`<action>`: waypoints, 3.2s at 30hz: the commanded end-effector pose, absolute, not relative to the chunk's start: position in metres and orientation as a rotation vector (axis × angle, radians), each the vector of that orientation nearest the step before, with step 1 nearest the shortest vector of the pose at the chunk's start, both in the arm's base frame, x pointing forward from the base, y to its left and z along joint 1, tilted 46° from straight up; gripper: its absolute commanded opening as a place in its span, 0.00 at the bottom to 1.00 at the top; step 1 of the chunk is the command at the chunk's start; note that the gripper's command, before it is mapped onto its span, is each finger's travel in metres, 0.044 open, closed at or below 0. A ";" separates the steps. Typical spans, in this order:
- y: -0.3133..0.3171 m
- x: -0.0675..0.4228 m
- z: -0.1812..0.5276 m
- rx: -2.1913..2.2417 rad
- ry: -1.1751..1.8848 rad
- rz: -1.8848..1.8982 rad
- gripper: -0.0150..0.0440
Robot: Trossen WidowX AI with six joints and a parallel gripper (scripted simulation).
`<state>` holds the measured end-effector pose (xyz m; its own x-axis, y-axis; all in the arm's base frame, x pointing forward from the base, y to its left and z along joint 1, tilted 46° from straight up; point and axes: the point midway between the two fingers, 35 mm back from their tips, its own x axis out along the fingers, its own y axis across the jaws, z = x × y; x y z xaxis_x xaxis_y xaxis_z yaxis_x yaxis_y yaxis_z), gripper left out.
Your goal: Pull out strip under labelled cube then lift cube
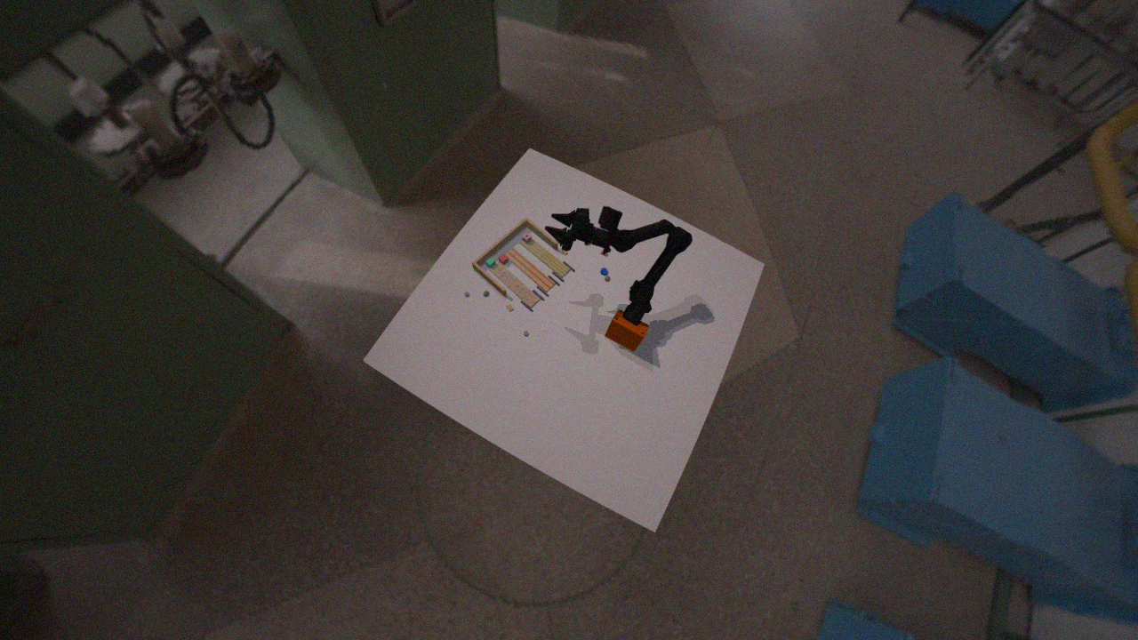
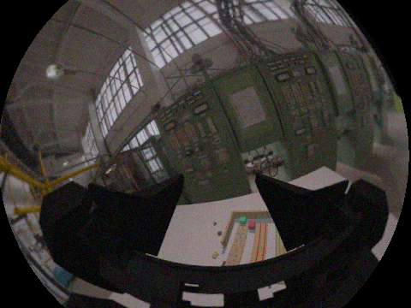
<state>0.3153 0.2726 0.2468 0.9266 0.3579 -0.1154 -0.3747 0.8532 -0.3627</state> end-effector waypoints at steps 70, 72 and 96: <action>-0.023 0.375 0.060 -0.572 1.311 -0.622 0.25; -0.026 0.376 0.058 -0.572 1.311 -0.622 0.25; -0.055 0.382 0.033 -0.574 1.309 -0.624 0.25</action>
<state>0.3820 -0.0515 0.0369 0.1463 -0.7067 -0.6922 0.1004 0.7068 -0.7003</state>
